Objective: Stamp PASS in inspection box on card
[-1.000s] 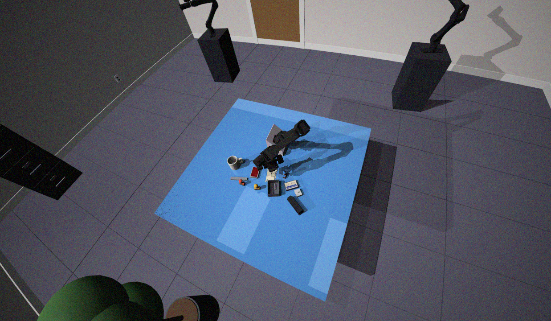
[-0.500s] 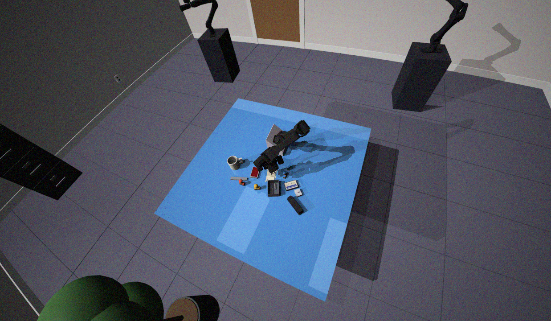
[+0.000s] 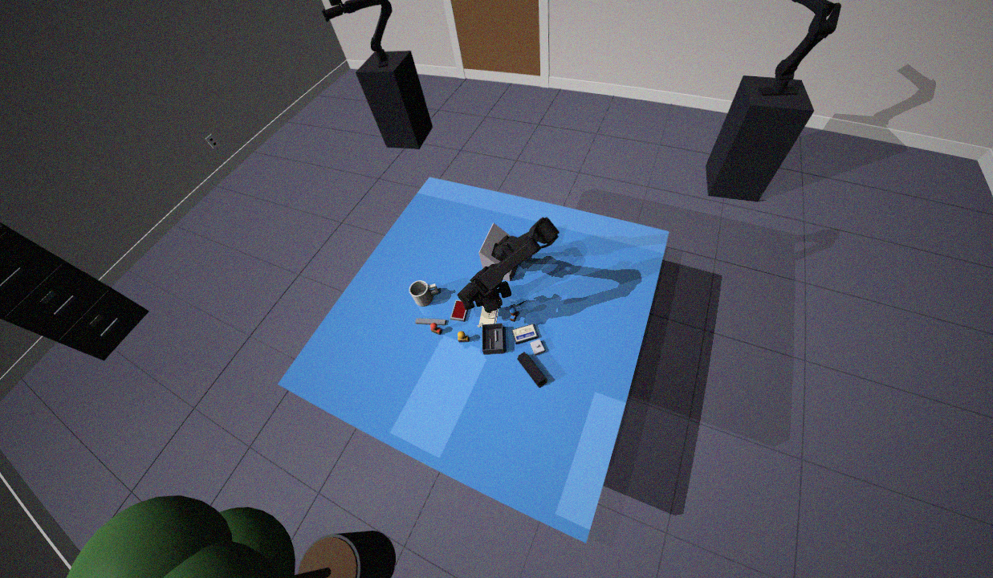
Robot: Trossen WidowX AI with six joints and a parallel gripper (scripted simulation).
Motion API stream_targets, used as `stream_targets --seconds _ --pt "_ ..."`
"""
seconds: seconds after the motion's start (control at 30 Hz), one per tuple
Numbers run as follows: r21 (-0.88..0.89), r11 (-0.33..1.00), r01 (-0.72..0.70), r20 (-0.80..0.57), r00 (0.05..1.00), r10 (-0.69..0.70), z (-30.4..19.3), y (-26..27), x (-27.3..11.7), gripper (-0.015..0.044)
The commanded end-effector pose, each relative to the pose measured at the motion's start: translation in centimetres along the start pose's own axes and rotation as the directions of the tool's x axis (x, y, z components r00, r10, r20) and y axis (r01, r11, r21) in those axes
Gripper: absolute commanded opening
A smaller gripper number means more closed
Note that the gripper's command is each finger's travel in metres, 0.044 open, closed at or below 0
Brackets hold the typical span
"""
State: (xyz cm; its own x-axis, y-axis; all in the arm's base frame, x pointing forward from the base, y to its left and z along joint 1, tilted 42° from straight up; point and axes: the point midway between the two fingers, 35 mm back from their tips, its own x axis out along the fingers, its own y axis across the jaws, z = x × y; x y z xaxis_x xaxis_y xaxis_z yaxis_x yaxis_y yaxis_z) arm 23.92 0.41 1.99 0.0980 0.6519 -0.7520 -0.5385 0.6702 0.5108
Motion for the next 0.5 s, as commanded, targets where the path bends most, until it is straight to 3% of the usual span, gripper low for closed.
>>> stream_targets --seconds 0.0,0.47 --pt "0.008 1.0 -0.002 0.003 1.0 0.002 0.01 0.03 0.33 0.0" --pt "0.009 1.0 -0.003 0.003 1.0 0.003 0.01 0.04 1.27 0.0"
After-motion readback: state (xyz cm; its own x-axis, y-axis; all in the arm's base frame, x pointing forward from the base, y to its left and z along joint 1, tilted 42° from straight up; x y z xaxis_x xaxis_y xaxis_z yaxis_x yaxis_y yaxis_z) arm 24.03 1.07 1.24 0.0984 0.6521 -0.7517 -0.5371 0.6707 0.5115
